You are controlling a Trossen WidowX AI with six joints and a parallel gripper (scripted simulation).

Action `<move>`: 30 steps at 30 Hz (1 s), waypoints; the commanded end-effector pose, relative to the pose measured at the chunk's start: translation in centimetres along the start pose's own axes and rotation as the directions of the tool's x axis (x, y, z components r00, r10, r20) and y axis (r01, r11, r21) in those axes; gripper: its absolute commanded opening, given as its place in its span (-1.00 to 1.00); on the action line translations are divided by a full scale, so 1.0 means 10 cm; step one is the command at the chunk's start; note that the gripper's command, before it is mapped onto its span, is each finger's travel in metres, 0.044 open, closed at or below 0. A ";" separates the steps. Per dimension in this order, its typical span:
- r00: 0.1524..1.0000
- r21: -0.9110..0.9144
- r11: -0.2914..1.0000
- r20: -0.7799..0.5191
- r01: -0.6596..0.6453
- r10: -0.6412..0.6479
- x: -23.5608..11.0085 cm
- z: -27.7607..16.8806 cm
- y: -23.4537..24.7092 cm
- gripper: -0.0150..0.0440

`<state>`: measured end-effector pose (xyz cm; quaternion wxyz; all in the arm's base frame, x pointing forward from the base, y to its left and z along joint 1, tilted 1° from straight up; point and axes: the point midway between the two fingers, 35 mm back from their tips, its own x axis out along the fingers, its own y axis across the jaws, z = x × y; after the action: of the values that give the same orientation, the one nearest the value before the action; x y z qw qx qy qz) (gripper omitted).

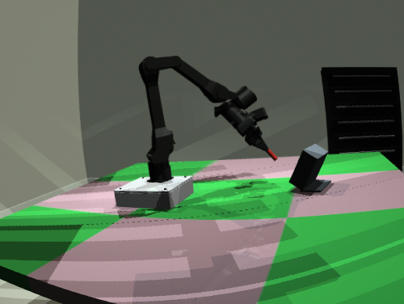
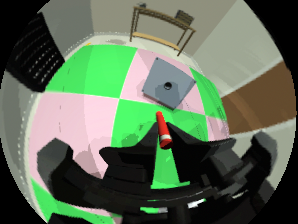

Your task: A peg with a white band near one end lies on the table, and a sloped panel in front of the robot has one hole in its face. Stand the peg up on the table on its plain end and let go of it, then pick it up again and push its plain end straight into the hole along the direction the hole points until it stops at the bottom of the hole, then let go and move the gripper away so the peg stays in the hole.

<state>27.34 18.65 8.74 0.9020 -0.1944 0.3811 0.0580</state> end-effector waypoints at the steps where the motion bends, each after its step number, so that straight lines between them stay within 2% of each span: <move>1: 0.999 -0.012 1.000 0.028 0.018 -0.018 0.00 0.02 -0.01 -0.49; 11: 0.993 -0.021 0.998 0.103 0.063 -0.060 -0.01 0.07 -0.03 -0.49; 30: 0.984 -0.019 0.996 0.155 0.092 -0.088 0.16 0.18 -0.07 -0.49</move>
<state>29.52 18.84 8.96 0.9271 -0.2139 0.3051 0.0413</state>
